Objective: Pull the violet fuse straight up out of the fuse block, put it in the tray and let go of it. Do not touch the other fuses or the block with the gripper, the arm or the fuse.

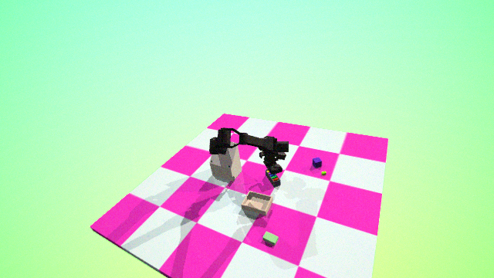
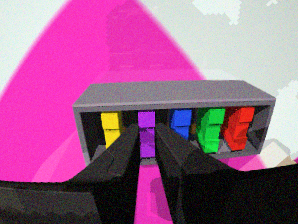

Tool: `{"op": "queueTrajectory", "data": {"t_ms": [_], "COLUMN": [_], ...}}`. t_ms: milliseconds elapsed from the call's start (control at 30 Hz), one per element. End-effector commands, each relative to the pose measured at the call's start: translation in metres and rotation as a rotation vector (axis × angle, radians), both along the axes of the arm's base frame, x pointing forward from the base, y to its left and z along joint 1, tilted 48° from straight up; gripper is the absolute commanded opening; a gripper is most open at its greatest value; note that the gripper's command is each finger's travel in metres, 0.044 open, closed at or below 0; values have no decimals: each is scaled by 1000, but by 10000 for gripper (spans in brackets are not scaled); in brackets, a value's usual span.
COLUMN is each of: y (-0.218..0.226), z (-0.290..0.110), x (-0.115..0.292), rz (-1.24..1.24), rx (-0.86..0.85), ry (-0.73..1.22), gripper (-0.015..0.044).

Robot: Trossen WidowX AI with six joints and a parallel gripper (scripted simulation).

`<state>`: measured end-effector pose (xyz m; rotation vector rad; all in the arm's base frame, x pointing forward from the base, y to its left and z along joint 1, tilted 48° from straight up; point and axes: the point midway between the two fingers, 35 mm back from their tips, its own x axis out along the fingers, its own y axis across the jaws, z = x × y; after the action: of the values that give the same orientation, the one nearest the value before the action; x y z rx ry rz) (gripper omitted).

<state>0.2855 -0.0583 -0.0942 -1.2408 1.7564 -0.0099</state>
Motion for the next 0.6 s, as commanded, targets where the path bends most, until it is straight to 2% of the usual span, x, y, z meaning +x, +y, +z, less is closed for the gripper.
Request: {"op": "queueTrajectory", "data": {"t_ms": [0, 100, 567], "y": [0, 0, 4], "z": [0, 0, 3], "x": [0, 0, 0], "rz": [0, 0, 0], "rx": [0, 0, 0], "ry": [0, 0, 0], "gripper": [19, 0, 0]}}
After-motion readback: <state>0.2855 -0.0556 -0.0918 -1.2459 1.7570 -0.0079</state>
